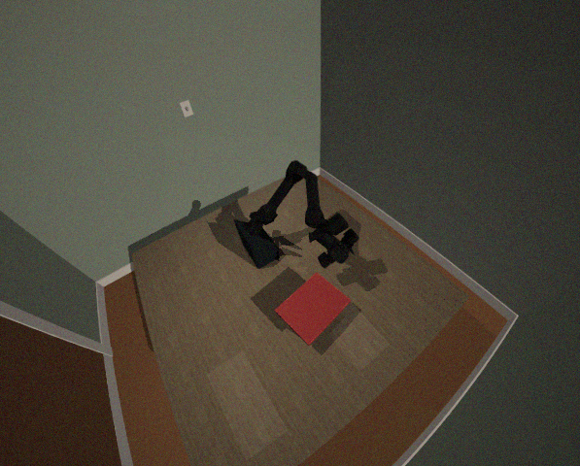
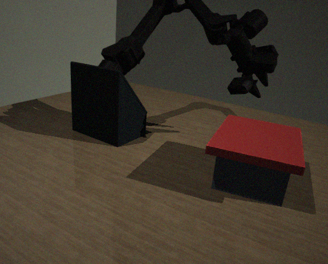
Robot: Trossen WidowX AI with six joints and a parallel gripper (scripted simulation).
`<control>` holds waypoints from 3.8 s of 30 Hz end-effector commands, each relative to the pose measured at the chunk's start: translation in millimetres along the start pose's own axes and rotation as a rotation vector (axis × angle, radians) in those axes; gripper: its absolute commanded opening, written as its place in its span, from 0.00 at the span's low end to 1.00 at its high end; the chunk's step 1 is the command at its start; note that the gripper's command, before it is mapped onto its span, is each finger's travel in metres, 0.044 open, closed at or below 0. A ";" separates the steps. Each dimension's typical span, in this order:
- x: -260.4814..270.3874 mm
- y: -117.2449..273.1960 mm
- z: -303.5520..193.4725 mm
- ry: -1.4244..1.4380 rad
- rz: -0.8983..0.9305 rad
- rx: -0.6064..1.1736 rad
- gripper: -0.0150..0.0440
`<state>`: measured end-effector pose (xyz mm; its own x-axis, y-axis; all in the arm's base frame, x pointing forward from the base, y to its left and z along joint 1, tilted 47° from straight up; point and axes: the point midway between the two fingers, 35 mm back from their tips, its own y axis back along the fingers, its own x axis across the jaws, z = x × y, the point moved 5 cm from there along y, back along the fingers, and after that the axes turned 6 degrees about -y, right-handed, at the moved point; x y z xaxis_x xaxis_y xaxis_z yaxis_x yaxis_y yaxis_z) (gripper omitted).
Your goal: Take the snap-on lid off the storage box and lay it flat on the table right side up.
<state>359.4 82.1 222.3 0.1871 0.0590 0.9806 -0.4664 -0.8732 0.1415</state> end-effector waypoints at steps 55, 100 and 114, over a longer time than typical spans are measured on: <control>-218.4 112.9 17.4 -0.922 0.101 -0.539 0.65; -225.0 68.4 39.0 -0.923 0.112 -0.535 0.45; -224.6 69.4 38.4 -0.922 0.108 -0.531 0.25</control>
<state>318.5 -9.4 6.1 0.6003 -0.5890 0.5411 -0.7946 -0.5161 0.3199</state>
